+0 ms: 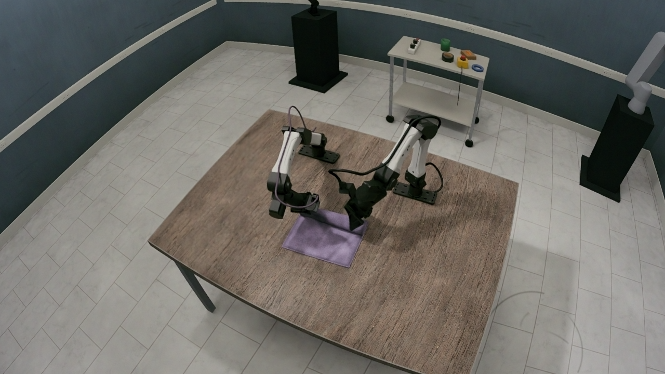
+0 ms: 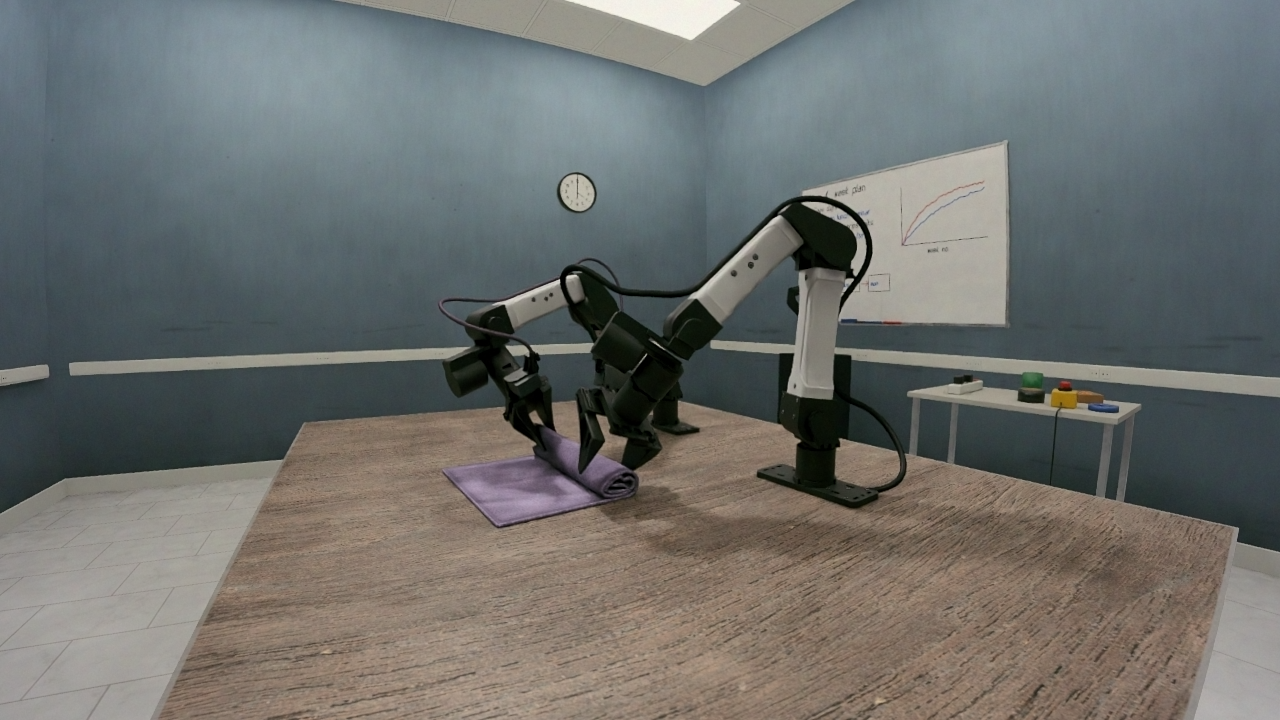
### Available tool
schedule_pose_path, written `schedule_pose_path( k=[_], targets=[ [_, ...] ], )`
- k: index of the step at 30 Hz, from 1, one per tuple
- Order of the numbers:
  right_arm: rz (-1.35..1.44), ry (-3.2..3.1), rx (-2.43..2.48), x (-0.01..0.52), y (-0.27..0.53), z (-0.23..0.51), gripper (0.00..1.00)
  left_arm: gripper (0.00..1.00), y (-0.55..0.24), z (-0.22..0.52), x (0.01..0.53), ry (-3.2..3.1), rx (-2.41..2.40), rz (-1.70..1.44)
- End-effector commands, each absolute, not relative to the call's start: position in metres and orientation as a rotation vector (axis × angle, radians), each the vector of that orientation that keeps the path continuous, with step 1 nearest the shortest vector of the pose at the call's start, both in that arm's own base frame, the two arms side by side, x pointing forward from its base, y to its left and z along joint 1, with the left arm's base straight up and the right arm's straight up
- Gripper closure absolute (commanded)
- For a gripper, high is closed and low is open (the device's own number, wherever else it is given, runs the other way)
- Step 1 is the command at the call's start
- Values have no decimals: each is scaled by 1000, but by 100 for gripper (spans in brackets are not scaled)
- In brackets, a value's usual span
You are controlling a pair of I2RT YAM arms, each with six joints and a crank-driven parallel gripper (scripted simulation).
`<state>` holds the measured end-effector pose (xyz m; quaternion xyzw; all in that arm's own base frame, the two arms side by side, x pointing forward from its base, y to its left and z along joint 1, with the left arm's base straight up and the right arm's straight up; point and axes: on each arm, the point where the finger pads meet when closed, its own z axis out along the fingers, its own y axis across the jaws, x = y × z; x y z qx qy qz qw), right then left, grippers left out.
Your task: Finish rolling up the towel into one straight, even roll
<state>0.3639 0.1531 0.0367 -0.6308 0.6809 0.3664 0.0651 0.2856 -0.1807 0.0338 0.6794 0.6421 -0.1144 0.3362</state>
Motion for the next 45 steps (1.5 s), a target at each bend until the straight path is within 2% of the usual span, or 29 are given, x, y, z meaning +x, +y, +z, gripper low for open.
schedule_pose_path(
  k=[1, 4, 6, 7, 21, 32, 44, 45],
  targets=[
    [1257, 2071, -1951, 362, 153, 29, 71, 23, -188, 44, 298, 1634, 1749, -289],
    [1257, 2071, -1951, 362, 153, 29, 71, 36, -188, 44, 298, 1634, 1749, -289],
    [1257, 2071, -1951, 362, 153, 29, 71, 36, -188, 44, 298, 1634, 1749, -289],
    [1257, 2071, -1951, 362, 153, 29, 71, 40, -188, 44, 298, 1634, 1749, -289],
    [1257, 2071, -1951, 362, 153, 29, 71, 55, -188, 44, 298, 1634, 1749, -289],
    [1257, 2071, -1951, 362, 153, 29, 71, 65, -188, 44, 298, 1634, 1749, -289],
    [1257, 2071, -1951, 362, 153, 29, 71, 68, -188, 44, 298, 1634, 1749, -289],
    [1257, 2071, -1951, 362, 153, 29, 67, 68, -188, 44, 298, 1634, 1749, -289]
  ],
)
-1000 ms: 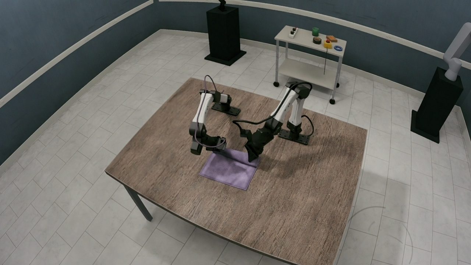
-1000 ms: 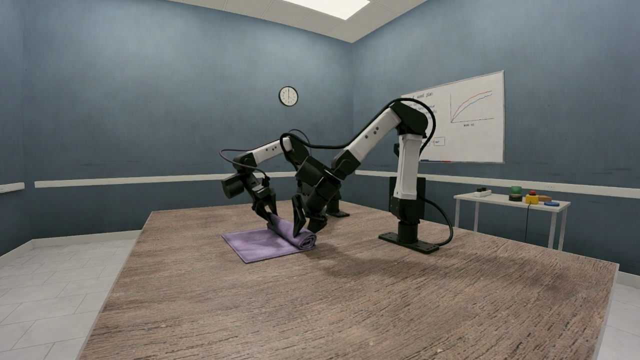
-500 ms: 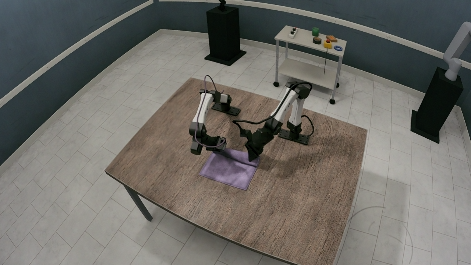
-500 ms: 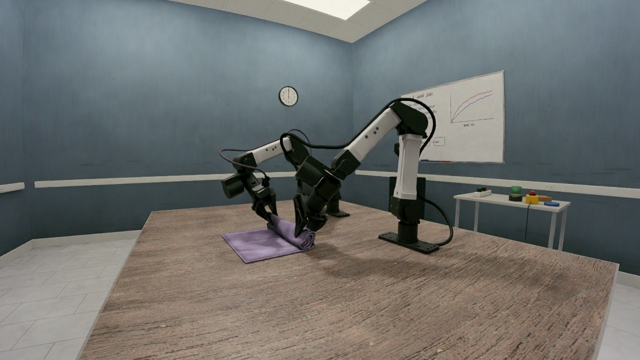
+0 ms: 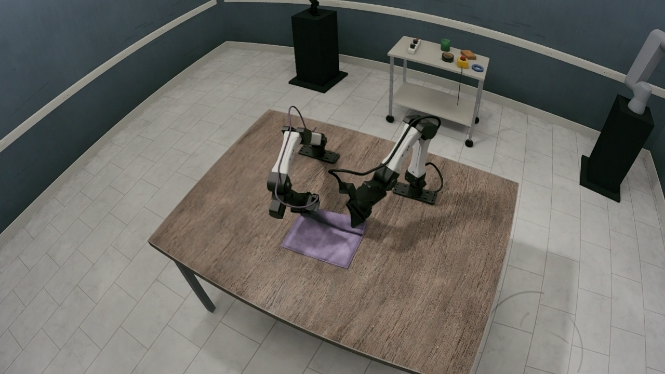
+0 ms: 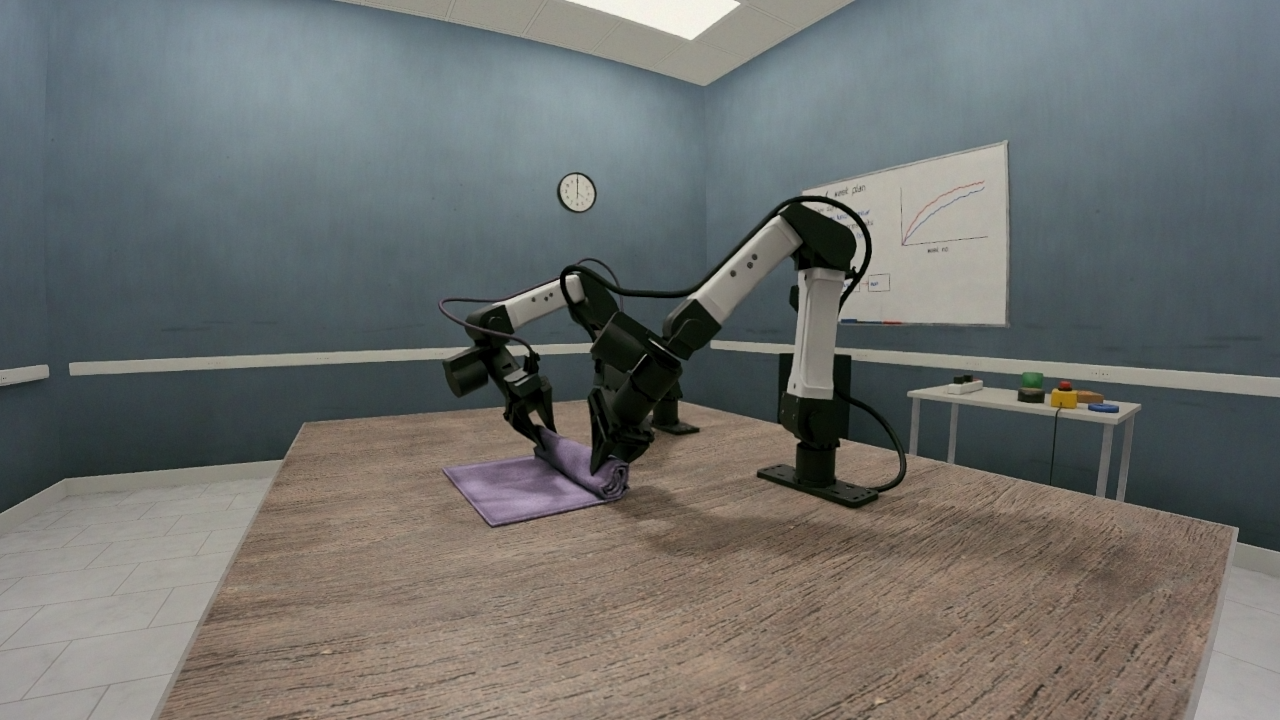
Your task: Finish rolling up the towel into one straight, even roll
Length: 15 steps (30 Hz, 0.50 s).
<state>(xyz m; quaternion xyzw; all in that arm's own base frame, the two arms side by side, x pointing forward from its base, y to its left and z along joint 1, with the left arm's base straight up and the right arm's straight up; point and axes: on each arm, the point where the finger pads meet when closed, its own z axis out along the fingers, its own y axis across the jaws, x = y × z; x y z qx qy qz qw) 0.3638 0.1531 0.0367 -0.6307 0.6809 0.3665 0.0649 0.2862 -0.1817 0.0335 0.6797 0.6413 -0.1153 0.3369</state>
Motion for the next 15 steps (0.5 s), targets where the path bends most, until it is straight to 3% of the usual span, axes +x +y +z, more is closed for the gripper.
schedule_pose_path(
  k=[1, 10, 12, 15],
  targets=[
    [1257, 2071, -1951, 362, 153, 30, 63, 68, -188, 44, 298, 1634, 1749, -289],
    [1257, 2071, -1951, 362, 153, 39, 30, 68, -188, 44, 298, 1634, 1749, -289],
    [1257, 2071, -1951, 362, 153, 39, 30, 68, -188, 44, 298, 1634, 1749, -289],
    [1257, 2071, -1951, 362, 153, 41, 19, 68, -188, 44, 298, 1634, 1749, -289]
  ],
)
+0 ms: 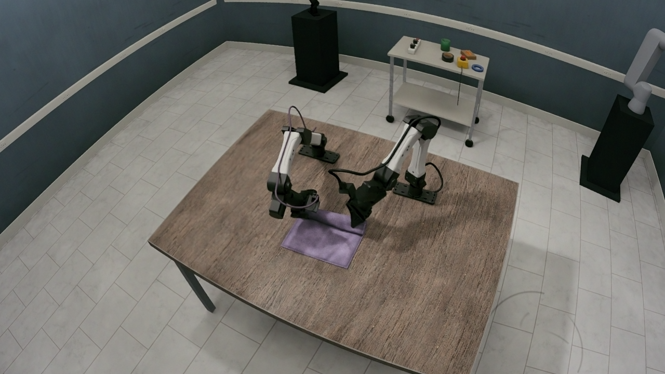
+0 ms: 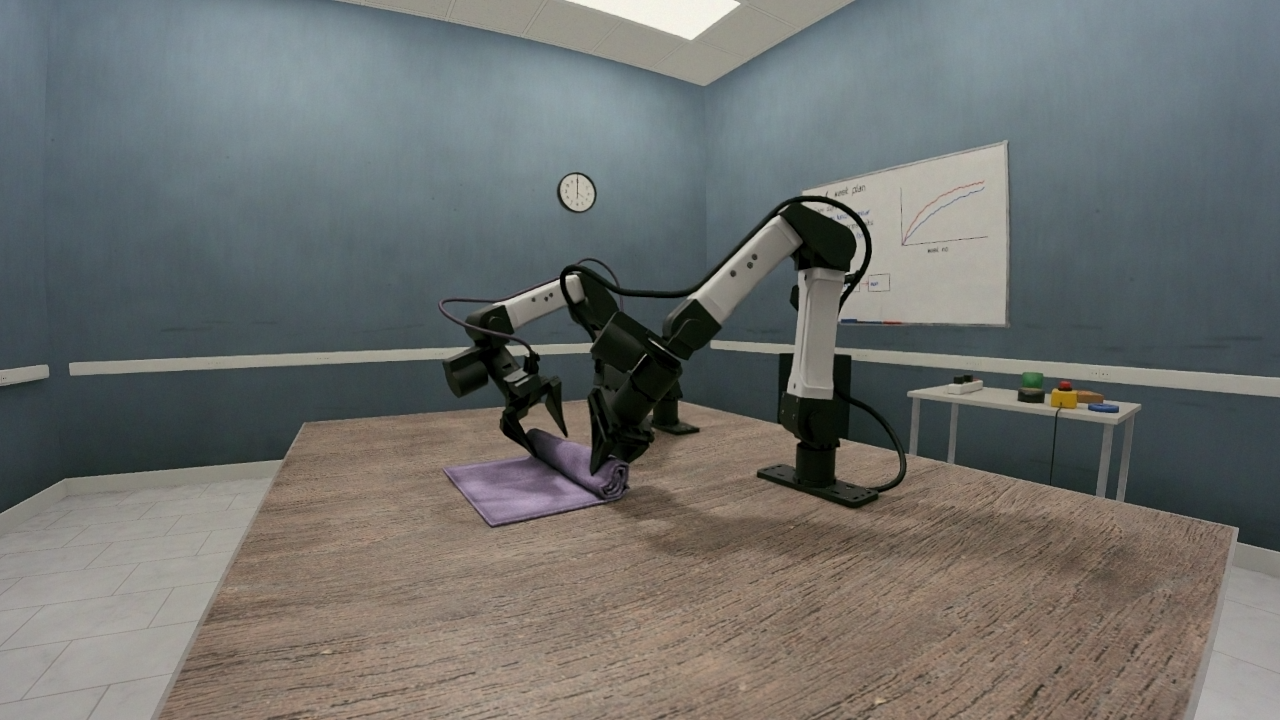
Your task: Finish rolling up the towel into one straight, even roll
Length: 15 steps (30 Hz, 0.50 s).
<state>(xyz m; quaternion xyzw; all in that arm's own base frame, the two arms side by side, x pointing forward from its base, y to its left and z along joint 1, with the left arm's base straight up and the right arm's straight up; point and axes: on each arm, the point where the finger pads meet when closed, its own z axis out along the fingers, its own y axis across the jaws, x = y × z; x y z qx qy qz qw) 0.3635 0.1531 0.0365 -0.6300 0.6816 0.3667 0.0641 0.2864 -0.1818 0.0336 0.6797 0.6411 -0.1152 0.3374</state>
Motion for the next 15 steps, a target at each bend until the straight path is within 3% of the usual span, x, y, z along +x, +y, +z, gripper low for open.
schedule_pose_path(
  k=[1, 15],
  targets=[
    [1257, 2071, -1951, 362, 153, 41, 15, 68, -188, 44, 298, 1634, 1749, -289],
    [1257, 2071, -1951, 388, 124, 76, 15, 68, -188, 45, 298, 1733, 1760, -426]
  ],
)
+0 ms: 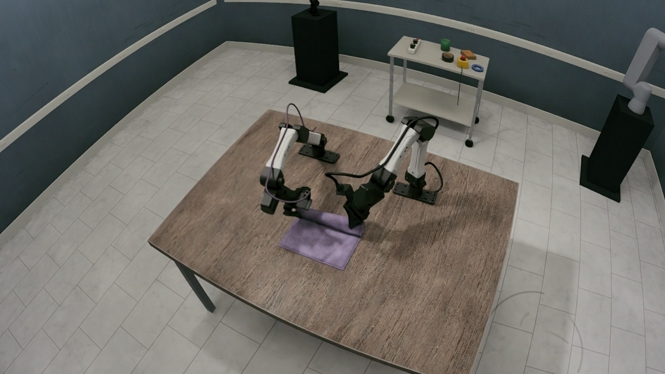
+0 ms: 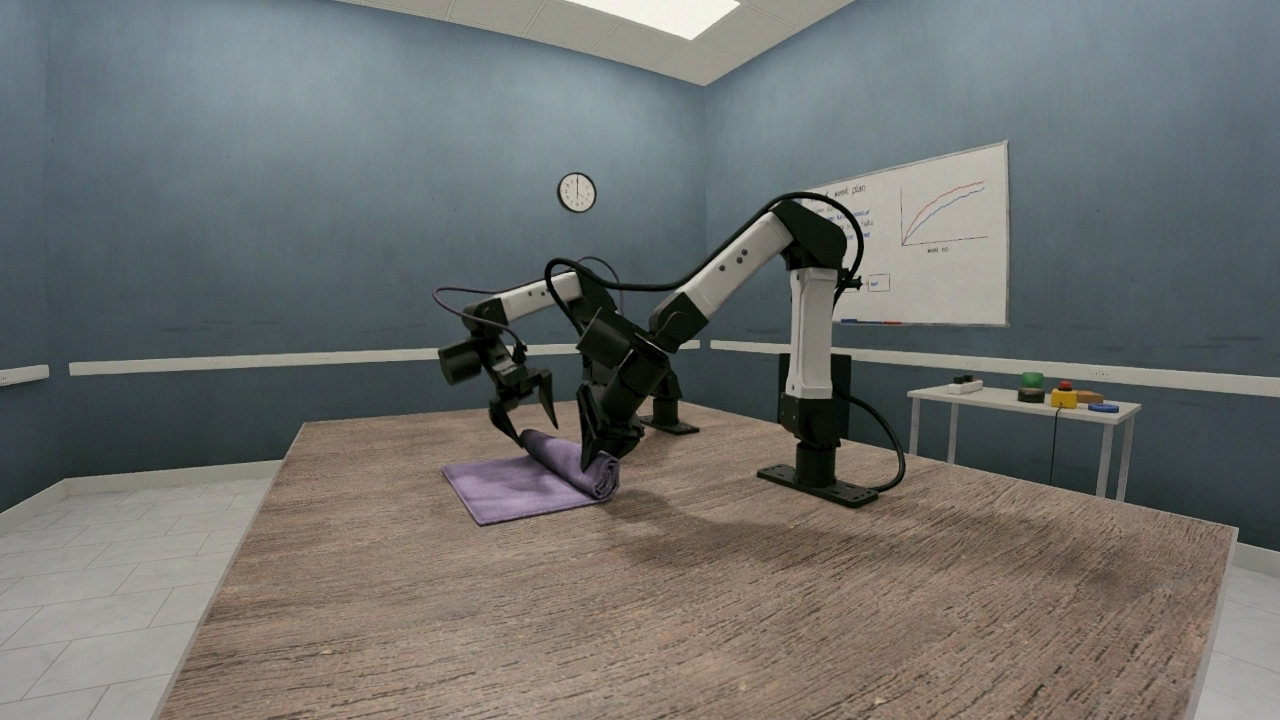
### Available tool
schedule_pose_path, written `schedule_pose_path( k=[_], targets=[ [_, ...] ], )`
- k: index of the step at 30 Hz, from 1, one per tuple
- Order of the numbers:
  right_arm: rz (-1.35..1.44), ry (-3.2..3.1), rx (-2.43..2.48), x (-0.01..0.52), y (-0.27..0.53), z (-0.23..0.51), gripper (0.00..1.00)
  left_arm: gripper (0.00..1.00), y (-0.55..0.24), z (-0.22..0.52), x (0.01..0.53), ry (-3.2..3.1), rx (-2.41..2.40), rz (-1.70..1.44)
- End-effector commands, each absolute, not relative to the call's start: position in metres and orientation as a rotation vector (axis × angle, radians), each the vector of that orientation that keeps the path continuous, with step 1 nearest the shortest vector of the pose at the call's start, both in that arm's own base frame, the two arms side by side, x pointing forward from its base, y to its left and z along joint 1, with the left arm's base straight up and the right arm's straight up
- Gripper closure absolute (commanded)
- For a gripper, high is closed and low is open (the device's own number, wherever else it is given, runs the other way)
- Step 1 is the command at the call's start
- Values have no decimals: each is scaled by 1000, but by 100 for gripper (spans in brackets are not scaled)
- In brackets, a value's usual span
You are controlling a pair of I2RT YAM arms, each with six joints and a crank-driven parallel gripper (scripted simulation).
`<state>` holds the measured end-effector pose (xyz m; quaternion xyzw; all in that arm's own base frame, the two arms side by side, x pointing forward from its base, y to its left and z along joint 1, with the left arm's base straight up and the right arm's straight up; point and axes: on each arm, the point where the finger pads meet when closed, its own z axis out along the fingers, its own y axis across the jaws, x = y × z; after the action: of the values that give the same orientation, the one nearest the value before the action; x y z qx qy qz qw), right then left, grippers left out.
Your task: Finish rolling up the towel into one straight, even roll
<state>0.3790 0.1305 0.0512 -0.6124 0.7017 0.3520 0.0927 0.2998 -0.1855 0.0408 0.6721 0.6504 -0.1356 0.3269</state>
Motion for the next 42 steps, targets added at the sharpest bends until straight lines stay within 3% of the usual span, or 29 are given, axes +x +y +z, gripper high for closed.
schedule_pose_path(
  k=[1, 16, 31, 42],
  targets=[
    [1257, 2071, -1951, 390, 121, 79, 15, 68, -188, 45, 298, 1748, 1761, -448],
    [1109, 1999, -1955, 392, 119, 89, 12, 68, -188, 49, 298, 1987, 1753, -825],
    [528, 1660, -1895, 373, 142, 90, 6, 68, -188, 54, 298, 2235, 1673, -1304],
    [347, 1535, -1850, 366, 149, 90, 3, 68, -188, 55, 298, 2308, 1625, -1477]
  ],
)
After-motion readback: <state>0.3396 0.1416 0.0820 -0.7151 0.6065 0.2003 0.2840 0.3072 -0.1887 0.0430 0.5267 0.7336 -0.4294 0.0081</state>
